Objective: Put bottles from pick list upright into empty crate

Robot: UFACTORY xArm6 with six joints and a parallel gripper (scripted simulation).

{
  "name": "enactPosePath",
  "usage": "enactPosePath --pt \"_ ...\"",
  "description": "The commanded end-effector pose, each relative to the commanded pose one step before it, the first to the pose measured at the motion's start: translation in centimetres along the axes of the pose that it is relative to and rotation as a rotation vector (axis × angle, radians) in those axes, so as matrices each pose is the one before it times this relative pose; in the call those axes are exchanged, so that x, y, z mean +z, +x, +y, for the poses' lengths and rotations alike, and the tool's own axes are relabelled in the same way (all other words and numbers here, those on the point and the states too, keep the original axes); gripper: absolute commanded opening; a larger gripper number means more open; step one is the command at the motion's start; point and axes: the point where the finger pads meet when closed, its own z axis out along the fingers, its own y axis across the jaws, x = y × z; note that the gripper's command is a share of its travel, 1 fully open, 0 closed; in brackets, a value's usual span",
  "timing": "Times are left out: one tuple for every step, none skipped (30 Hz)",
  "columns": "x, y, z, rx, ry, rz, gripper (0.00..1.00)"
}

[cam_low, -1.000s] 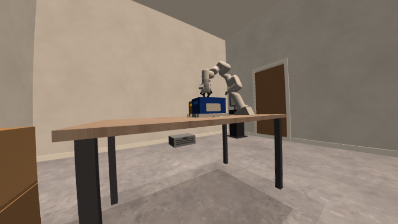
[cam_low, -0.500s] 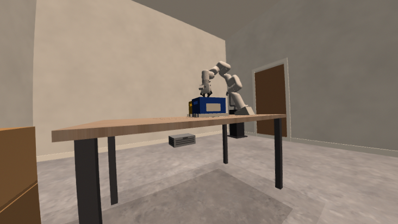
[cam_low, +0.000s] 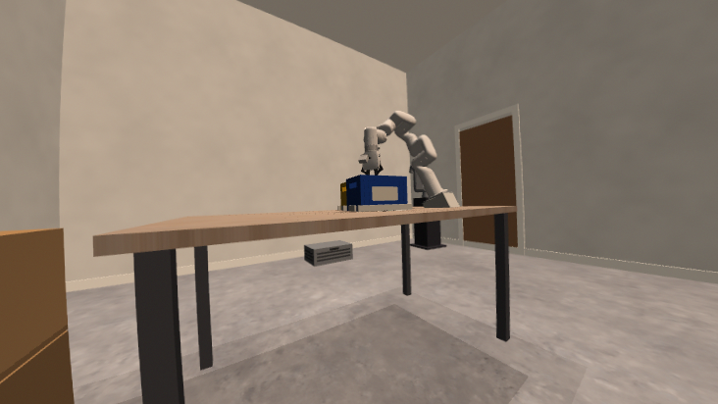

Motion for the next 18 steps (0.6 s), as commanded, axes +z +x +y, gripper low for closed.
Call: enactPosePath --pt "0.089 0.108 0.094 0.00102 -0.0019 0.0041 0.0" --pt "0.0 0.0 0.0 0.0 0.0 0.0 0.0" --pt "0.0 0.0 0.0 0.0 0.0 0.0 0.0" --pt "0.054 0.0 0.001 0.0 -0.00002 0.0 0.0" --pt "0.049 0.0 0.0 0.0 0.0 0.0 0.0" --pt "0.049 0.0 0.0 0.0 0.0 0.0 0.0" --pt "0.049 0.0 0.0 0.0 0.0 0.0 0.0" --pt "0.05 0.0 0.0 0.0 0.0 0.0 0.0" --pt "0.05 0.0 0.0 0.0 0.0 0.0 0.0" --pt "0.05 0.0 0.0 0.0 0.0 0.0 0.0" --pt "0.05 0.0 0.0 0.0 0.0 0.0 0.0" --pt "0.06 0.001 0.001 0.00001 -0.00004 0.00001 0.0" --pt "0.05 0.0 0.0 0.0 0.0 0.0 0.0" --pt "0.05 0.0 0.0 0.0 0.0 0.0 0.0" --pt "0.05 0.0 0.0 0.0 0.0 0.0 0.0" --pt "0.05 0.0 0.0 0.0 0.0 0.0 0.0" --pt "0.05 0.0 0.0 0.0 0.0 0.0 0.0" --pt "0.05 0.0 0.0 0.0 0.0 0.0 0.0"
